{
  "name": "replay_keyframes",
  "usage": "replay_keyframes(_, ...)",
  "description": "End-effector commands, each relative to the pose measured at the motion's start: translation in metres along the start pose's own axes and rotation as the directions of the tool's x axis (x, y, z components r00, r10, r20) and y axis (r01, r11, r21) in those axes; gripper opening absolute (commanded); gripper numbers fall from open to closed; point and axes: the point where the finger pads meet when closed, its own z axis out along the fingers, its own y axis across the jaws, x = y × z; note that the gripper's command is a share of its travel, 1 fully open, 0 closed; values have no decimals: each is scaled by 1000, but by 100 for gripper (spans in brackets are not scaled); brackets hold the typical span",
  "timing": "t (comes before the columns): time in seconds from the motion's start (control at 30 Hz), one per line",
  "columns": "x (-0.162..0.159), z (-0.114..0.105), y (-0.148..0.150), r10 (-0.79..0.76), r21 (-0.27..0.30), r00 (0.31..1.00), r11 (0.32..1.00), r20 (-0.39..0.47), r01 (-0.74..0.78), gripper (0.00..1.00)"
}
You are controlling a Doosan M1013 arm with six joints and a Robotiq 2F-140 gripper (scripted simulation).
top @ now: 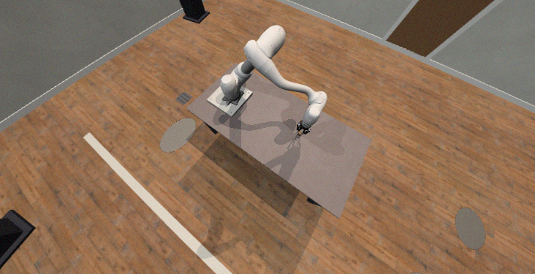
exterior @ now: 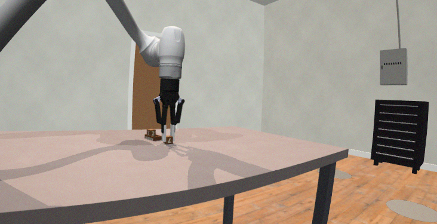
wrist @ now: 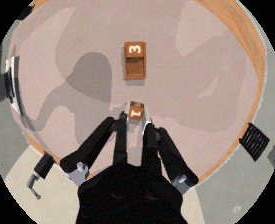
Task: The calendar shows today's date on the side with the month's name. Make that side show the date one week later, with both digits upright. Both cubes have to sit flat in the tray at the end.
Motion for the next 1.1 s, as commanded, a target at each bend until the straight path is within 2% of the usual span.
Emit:
replay_keyframes(0.0,0,0,0,0,0,1000,1000,0,0,24)
replay_keyframes(0.67,0,0,0,0,0,1000,1000,0,0,24)
replay_keyframes(1.07,0,0,0,0,0,1000,1000,0,0,33)
